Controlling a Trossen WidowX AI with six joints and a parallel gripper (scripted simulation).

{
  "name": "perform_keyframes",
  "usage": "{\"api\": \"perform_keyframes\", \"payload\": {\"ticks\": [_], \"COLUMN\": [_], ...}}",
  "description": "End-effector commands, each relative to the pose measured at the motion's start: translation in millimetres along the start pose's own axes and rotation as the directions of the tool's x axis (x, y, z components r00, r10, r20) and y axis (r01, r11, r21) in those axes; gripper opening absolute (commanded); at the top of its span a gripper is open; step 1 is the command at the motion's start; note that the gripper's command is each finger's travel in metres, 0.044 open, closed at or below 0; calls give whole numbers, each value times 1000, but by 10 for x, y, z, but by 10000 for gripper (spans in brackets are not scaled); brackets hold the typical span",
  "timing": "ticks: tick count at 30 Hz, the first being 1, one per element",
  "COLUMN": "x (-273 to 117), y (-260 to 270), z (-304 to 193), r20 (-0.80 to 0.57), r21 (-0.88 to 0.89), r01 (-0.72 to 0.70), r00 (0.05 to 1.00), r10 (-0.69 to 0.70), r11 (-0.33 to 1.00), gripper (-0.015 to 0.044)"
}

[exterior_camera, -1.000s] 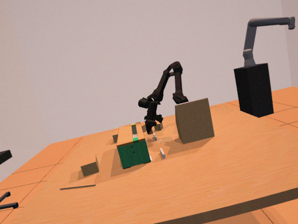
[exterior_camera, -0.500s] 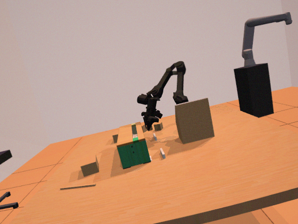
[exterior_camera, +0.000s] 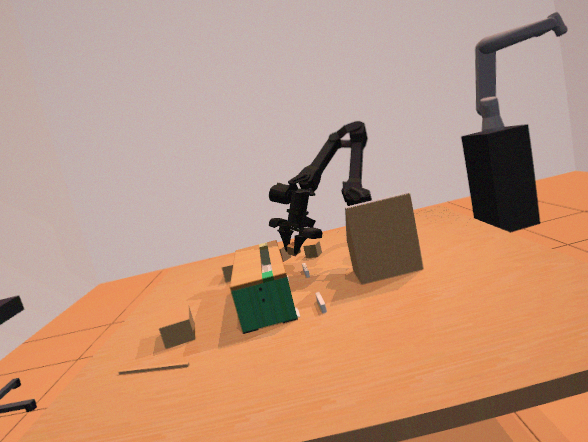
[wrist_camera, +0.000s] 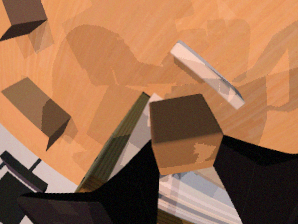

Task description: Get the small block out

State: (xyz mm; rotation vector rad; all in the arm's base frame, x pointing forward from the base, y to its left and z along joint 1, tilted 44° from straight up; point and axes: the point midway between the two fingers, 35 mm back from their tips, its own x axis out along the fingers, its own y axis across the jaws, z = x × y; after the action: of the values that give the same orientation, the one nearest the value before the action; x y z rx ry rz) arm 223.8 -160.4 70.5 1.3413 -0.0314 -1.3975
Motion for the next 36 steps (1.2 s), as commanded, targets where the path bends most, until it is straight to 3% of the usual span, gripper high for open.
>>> {"api": "perform_keyframes", "payload": {"ticks": [1,16,26,36], "x": [-29,-125,-192,-260], "y": [13,-3,-11,-15], "z": [-10,-46,-65,-81], "r20": [7,30,46,63], "r21": [-145,-671,-904,-997], "r01": [-2,17,38,62], "r00": [1000,1000,999,998], "r10": [3,4,8,16], "r11": [989,741,426,45], "gripper": [0,0,0,0]}}
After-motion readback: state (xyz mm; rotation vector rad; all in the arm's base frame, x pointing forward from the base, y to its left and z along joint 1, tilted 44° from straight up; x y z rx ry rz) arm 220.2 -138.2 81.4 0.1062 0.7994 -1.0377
